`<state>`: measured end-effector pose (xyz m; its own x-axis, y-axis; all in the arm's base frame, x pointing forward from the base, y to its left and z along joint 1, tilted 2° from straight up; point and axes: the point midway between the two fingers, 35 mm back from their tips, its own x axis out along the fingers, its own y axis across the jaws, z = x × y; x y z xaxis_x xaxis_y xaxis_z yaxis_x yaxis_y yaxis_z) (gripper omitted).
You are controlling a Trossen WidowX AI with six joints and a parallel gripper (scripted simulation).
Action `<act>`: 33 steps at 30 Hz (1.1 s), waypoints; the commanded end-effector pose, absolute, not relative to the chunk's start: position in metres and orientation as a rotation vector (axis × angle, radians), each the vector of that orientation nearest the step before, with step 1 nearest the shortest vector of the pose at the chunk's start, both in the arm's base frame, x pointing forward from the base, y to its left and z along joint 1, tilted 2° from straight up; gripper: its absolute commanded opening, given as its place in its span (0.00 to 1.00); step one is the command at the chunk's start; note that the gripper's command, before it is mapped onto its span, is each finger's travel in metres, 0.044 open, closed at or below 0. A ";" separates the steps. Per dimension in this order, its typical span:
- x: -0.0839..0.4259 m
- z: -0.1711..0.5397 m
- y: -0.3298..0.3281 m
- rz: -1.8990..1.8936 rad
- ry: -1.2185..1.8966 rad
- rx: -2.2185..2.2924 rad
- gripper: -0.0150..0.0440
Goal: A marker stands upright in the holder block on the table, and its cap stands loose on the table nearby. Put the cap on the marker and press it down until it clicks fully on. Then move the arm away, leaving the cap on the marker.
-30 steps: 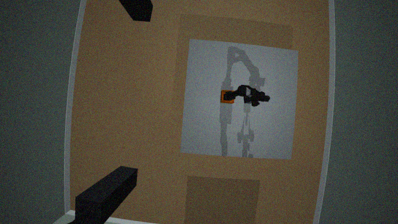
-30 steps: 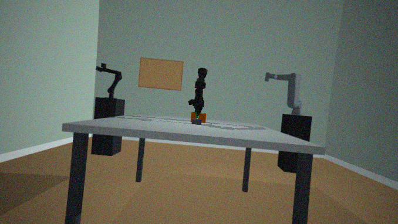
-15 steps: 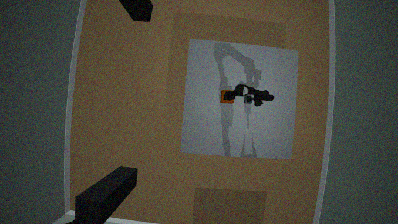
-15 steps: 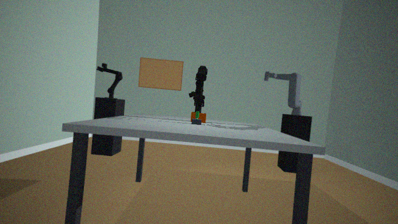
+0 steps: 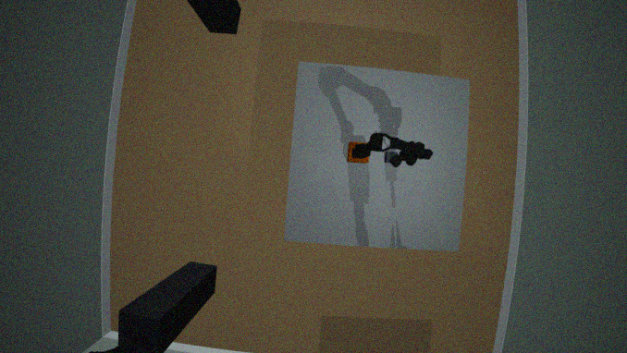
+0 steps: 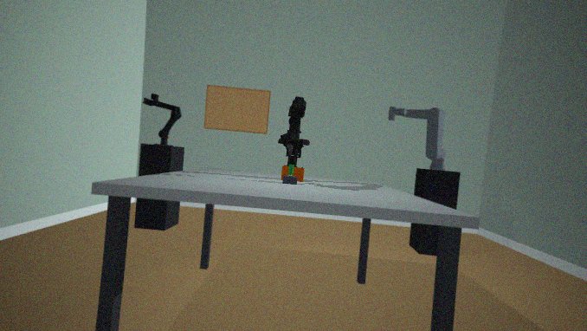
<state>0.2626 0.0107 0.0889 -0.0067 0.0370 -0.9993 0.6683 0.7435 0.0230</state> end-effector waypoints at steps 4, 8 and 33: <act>0.262 0.084 0.011 0.064 1.576 -0.011 0.25; 0.262 0.084 0.011 0.064 1.576 -0.011 0.25; 0.262 0.066 0.012 0.064 1.576 -0.011 0.25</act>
<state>0.2630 0.0120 0.0714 -0.0024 0.0370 -0.9993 -0.0430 0.9984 0.0371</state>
